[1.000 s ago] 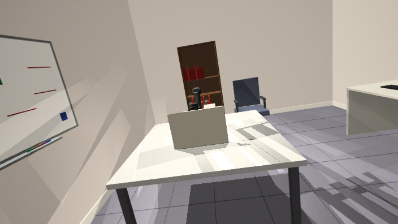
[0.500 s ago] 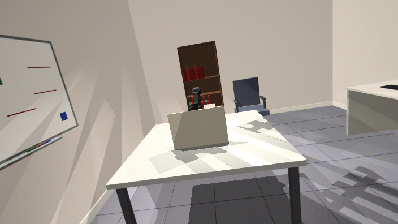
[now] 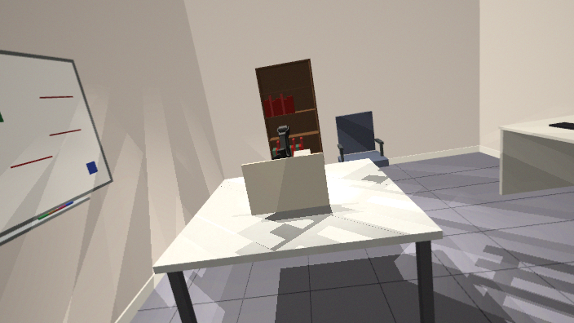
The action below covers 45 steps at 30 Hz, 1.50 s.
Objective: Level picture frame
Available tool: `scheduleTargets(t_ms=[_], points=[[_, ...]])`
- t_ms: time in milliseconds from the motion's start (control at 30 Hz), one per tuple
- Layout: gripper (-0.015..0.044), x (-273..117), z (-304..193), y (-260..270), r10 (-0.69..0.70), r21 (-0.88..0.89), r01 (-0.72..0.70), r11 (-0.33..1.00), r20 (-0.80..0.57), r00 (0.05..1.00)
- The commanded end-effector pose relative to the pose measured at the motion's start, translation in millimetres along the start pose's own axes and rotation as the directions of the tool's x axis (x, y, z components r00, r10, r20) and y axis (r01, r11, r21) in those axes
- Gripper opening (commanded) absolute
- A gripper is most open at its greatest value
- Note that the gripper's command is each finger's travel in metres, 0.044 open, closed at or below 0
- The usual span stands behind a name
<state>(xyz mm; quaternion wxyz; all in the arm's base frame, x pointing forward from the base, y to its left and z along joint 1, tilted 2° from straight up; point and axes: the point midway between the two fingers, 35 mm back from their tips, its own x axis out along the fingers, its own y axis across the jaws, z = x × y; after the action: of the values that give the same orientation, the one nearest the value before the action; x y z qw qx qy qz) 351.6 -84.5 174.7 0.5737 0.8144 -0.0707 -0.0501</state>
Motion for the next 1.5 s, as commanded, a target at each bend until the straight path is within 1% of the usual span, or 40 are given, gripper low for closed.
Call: scheduleTargets(t_ms=[0,1000,1133,1467], points=[[0.0,0.1,0.2,-0.6,0.006,0.005,-0.006,1.0,0.003,1.0],[0.0,0.0,-0.3,-4.3,0.002,-0.005,-0.002,1.0,0.001,1.0],[0.0,0.0,-0.4,-4.2,0.002,-0.069,-0.002,0.998,0.001,1.0],[0.0,0.1,-0.6,-3.8,0.002,-0.115,-0.002,0.993,0.001,1.0]])
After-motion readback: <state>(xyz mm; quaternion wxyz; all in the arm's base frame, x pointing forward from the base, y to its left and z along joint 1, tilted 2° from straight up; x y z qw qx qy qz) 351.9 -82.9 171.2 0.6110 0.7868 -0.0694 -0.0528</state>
